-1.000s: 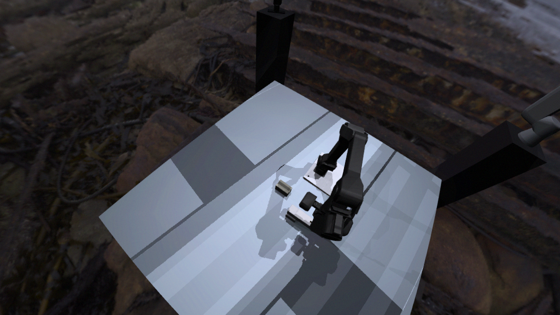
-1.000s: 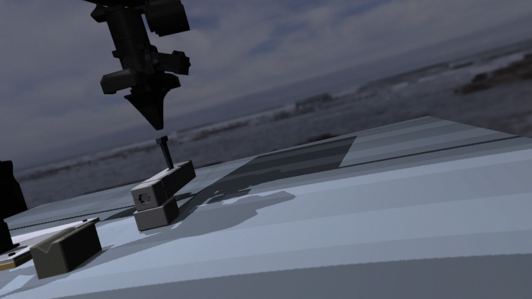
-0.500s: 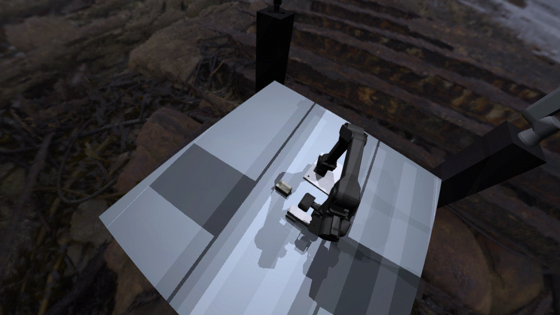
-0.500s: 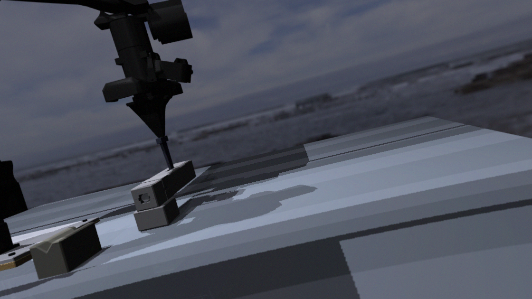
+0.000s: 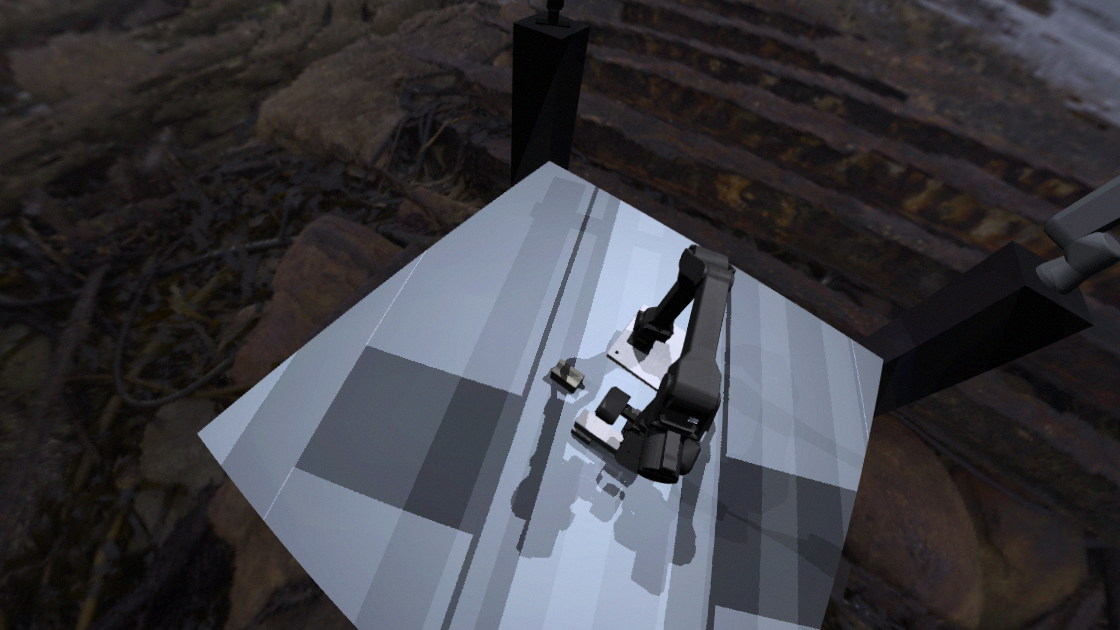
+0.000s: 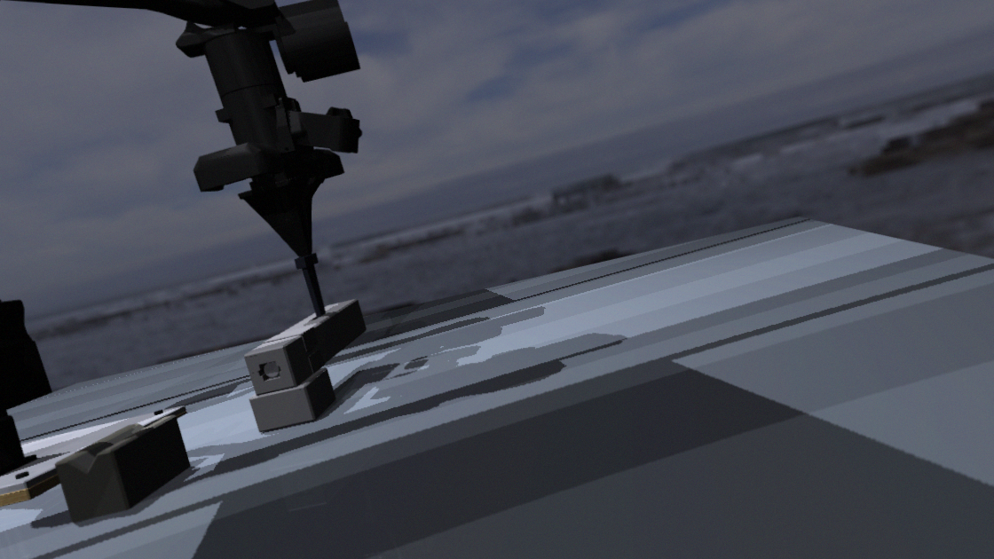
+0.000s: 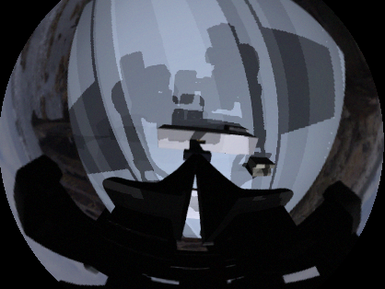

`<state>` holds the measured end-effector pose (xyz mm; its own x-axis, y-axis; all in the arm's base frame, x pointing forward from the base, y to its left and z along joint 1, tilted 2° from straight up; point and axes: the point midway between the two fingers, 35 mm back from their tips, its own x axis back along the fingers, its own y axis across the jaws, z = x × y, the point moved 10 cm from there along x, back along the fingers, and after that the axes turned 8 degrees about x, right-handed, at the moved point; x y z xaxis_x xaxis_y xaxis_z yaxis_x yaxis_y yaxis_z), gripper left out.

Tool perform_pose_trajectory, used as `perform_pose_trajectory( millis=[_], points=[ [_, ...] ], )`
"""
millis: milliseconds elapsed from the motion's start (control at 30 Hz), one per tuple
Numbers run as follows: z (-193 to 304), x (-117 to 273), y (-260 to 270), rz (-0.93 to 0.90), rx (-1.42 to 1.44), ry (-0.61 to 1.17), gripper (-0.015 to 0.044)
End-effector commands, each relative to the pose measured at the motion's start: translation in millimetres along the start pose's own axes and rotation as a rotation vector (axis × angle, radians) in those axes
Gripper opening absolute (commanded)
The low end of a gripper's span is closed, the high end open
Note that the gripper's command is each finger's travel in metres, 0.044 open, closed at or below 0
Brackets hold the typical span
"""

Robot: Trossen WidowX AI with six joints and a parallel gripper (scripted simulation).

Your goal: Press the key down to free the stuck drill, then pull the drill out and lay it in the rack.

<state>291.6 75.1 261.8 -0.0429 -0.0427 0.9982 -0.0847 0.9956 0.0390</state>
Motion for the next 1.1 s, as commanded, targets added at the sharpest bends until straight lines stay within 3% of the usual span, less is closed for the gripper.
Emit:
perform_pose_trajectory(
  millis=[0, 1067],
  points=[
    [0.4, -7.5, 1.7, 0.0, 0.001, 0.018, 0.0],
    [5.2, -17.3, 3.8, -0.001, 0.001, 0.018, 0.0]
  ],
)
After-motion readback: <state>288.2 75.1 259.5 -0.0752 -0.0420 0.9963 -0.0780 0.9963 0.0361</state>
